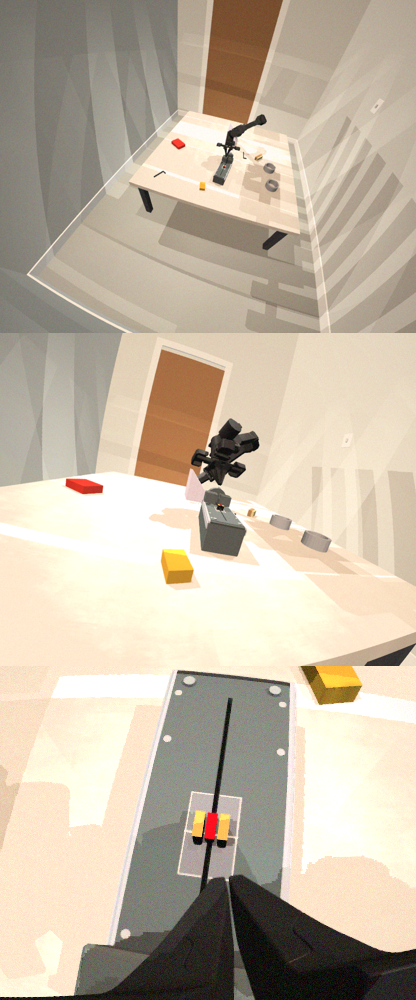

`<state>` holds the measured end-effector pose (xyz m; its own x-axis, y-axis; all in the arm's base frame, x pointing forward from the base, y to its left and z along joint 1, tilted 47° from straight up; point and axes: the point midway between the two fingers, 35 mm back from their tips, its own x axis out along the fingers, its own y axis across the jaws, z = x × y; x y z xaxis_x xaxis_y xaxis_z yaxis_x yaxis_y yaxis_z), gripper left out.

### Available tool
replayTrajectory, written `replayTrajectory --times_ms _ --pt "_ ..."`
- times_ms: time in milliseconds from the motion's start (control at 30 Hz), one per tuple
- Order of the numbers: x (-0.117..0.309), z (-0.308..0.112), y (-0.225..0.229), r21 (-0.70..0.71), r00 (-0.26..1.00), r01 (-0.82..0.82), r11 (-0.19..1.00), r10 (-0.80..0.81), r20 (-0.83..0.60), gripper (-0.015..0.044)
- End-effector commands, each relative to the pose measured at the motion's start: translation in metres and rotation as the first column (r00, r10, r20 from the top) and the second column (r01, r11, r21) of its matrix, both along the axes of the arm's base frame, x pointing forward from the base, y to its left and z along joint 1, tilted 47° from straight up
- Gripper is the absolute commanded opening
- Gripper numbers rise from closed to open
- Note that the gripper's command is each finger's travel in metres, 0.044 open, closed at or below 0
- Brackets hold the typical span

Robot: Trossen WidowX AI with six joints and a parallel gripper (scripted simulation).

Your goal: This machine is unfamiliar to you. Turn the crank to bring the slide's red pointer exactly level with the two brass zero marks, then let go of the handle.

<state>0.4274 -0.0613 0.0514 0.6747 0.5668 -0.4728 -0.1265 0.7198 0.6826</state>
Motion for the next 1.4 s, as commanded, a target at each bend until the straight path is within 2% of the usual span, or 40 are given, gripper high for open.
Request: replayTrajectory --times_ms 0,333,900,933,1367 --pt "0.0 -0.0001 -0.0001 -0.001 1.0 0.0 1.0 0.0 0.0 0.0" --pt "0.0 0.0 0.0 0.0 1.0 0.0 1.0 0.0 0.0 0.0" --pt "0.0 0.0 0.0 0.0 1.0 0.0 1.0 0.0 0.0 0.044" --pt "0.0 0.0 0.0 0.0 1.0 0.0 1.0 0.0 0.0 0.044" --pt "0.0 0.0 0.0 0.0 1.0 0.0 1.0 0.0 0.0 0.0099"
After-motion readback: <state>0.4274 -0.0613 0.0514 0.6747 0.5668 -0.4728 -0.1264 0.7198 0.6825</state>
